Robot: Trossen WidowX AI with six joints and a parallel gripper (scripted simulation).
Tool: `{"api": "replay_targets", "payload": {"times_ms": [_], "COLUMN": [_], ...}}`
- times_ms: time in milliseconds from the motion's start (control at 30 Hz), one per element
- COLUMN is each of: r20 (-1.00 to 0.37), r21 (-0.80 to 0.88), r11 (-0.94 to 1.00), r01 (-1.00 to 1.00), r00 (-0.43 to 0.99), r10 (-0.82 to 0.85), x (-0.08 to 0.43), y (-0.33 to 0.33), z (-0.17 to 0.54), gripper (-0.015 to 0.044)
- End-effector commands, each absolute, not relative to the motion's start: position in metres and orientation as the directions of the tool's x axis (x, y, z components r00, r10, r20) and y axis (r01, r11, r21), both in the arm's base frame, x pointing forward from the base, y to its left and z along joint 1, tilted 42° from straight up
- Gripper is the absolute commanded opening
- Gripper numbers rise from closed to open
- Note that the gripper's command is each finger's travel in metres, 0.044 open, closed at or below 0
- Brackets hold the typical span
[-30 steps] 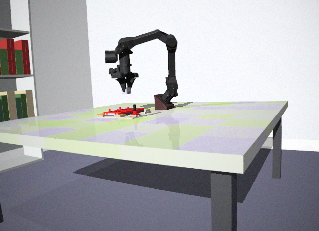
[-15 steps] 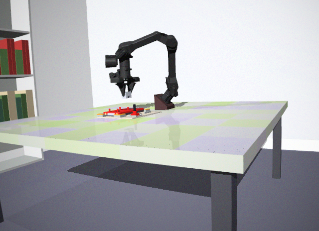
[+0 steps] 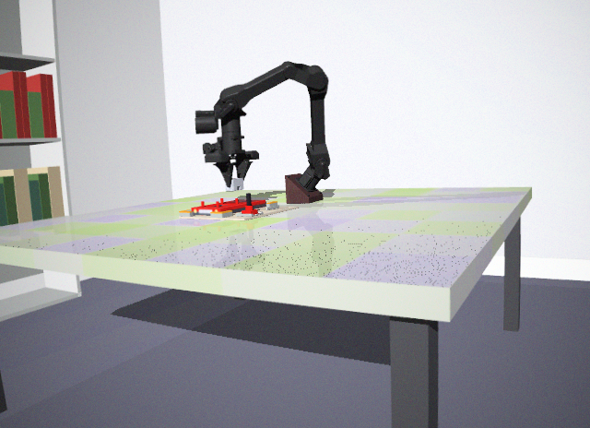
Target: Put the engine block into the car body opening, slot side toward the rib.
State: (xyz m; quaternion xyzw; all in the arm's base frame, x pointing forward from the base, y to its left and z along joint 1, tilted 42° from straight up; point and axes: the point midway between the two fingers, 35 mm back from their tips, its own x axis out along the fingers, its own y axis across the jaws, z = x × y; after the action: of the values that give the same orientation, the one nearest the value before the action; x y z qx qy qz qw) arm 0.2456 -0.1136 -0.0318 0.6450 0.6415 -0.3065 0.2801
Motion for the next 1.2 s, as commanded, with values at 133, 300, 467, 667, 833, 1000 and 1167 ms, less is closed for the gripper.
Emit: {"api": "replay_targets", "payload": {"times_ms": [133, 300, 467, 667, 833, 1000, 1167], "r20": [-0.751, -0.751, -0.751, -0.751, -0.751, -0.755, -0.755], "r21": [-0.036, -0.036, -0.036, -0.035, -0.035, -0.034, -0.034], "r11": [-0.025, -0.025, -0.025, -0.025, -0.025, -0.025, -0.025], "r01": [0.999, 0.999, 0.999, 0.999, 0.999, 0.999, 0.999], "r00": [-0.01, -0.01, -0.01, -0.01, -0.01, -0.009, -0.009], "r10": [0.66, 0.66, 0.66, 0.66, 0.66, 0.655, 0.655], "x": [0.244, 0.244, 0.244, 0.244, 0.244, 0.244, 0.244], "y": [-0.103, -0.098, -0.092, -0.085, -0.085, -0.09, -0.09], "z": [-0.043, -0.049, -0.055, -0.063, -0.063, -0.059, -0.059], "gripper": [0.0, 0.0, 0.0, 0.0, 0.0, 0.0105, 0.0236]}}
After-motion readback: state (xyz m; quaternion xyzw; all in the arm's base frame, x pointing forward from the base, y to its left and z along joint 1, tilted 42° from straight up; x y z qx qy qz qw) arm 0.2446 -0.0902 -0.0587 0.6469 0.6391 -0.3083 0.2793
